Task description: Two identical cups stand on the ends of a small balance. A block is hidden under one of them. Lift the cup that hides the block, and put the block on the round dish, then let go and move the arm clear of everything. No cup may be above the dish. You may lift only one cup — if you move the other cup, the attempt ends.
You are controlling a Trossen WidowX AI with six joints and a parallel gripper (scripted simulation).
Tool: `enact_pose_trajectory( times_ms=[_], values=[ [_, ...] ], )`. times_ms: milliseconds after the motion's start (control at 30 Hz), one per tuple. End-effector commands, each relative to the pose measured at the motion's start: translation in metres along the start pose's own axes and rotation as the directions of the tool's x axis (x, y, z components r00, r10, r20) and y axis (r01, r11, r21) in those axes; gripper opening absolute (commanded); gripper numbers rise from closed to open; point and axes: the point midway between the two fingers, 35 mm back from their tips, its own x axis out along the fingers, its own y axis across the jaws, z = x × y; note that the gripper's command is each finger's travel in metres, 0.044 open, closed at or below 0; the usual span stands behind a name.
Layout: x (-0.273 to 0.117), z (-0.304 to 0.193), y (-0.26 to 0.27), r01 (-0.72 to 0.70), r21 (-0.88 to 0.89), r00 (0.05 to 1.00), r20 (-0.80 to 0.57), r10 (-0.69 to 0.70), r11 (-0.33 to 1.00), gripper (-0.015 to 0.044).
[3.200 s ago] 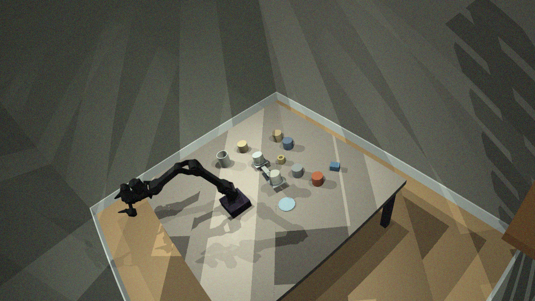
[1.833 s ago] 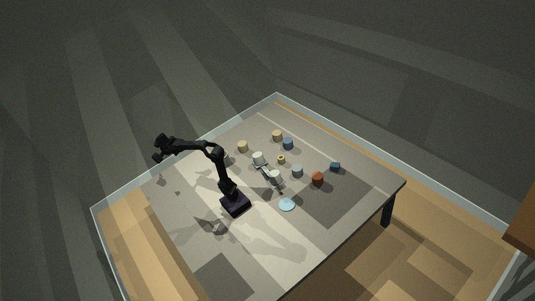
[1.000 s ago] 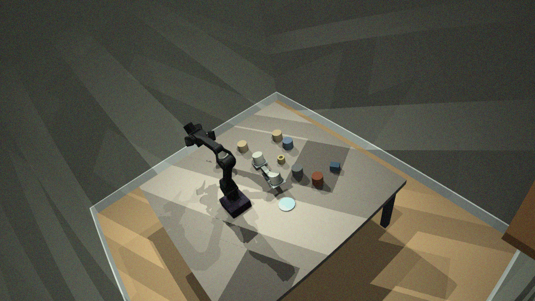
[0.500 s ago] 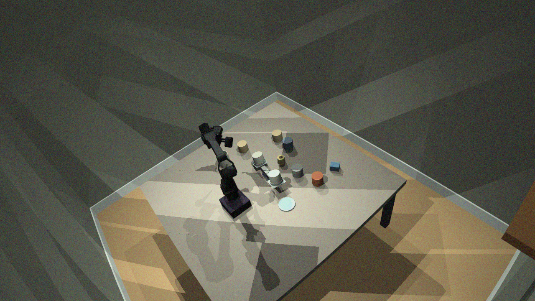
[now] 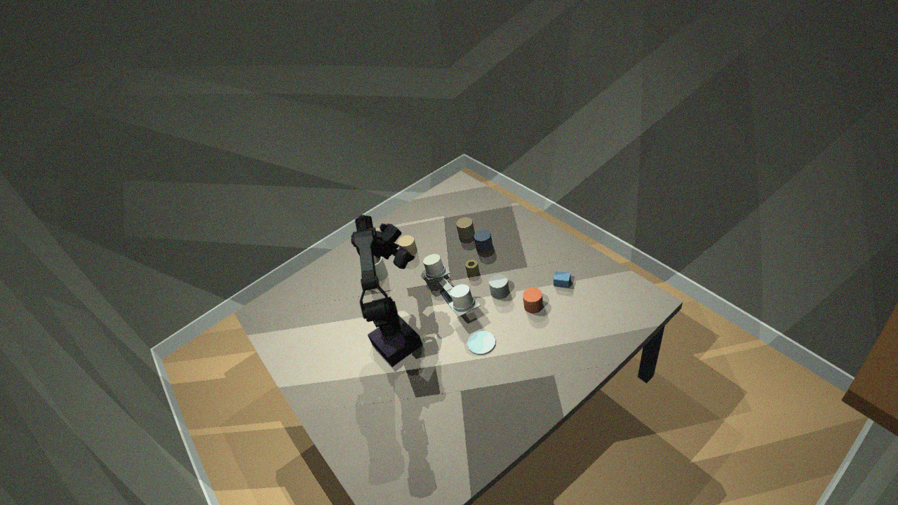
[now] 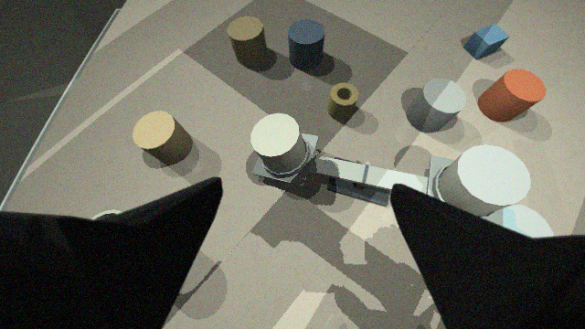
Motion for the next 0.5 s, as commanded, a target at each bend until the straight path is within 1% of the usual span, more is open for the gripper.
enact_pose_trajectory(
  times_ms=[0,133,267,333,467],
  values=[
    [0.003,-0.006,-0.028,0.093,0.071,0.996,-0.002,-0.093,0.993,0.0440],
    [0.003,-0.013,-0.057,0.189,0.153,0.982,-0.008,-0.190,0.970,0.0440],
    [0.003,-0.015,-0.062,0.205,0.167,0.978,-0.010,-0.207,0.964,0.0440],
    [0.004,-0.014,-0.061,0.208,0.146,0.978,-0.019,-0.207,0.967,0.0440],
    [0.009,-0.010,-0.052,0.211,0.027,0.976,-0.069,-0.209,0.977,0.0440]
  ],
)
